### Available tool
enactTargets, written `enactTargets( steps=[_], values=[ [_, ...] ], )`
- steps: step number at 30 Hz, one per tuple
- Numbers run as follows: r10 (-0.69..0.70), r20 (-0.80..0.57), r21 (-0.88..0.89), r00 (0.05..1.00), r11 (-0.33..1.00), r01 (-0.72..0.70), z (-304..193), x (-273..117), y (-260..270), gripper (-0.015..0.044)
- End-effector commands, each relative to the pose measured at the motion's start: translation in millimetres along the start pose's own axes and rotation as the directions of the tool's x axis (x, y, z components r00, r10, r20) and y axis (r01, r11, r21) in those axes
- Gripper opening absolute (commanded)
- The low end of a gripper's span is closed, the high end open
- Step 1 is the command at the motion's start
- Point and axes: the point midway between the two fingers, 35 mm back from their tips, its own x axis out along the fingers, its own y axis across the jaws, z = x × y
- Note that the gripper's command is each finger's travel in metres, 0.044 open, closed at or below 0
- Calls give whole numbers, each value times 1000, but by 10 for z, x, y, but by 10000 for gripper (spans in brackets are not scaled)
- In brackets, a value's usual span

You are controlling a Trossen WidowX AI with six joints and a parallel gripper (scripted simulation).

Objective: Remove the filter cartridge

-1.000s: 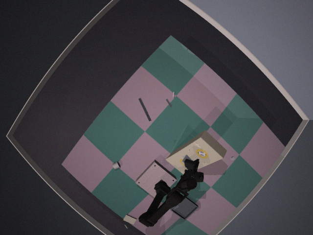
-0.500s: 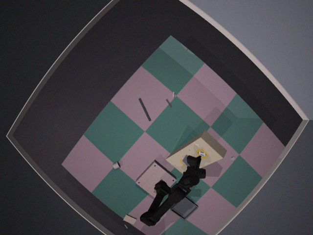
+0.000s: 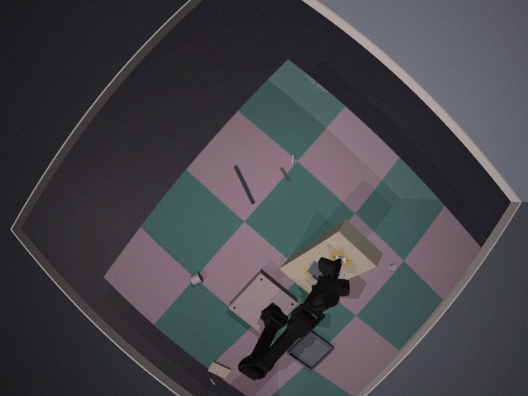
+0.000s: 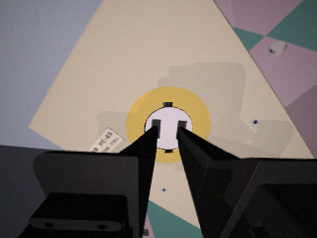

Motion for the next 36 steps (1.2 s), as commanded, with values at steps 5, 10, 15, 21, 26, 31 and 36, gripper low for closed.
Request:
enactTargets(
  steps=[5, 10, 15, 21, 26, 31, 36],
  values=[
    [-3, -7, -1, 1000, 1000, 3, -36, 26, -32, 91],
    [-3, -7, -1, 1000, 1000, 3, -39, 26, -34, 91],
    [-3, -7, -1, 1000, 1000, 3, -36, 26, -30, 91],
    [-3, -7, -1, 1000, 1000, 3, -29, 26, -23, 91],
    [-3, -7, -1, 1000, 1000, 3, -22, 26, -16, 91],
    [-3, -7, -1, 1000, 1000, 3, -17, 26, -11, 91],
    [-3, -7, -1, 1000, 1000, 3, -16, 26, -9, 91]
  ],
)
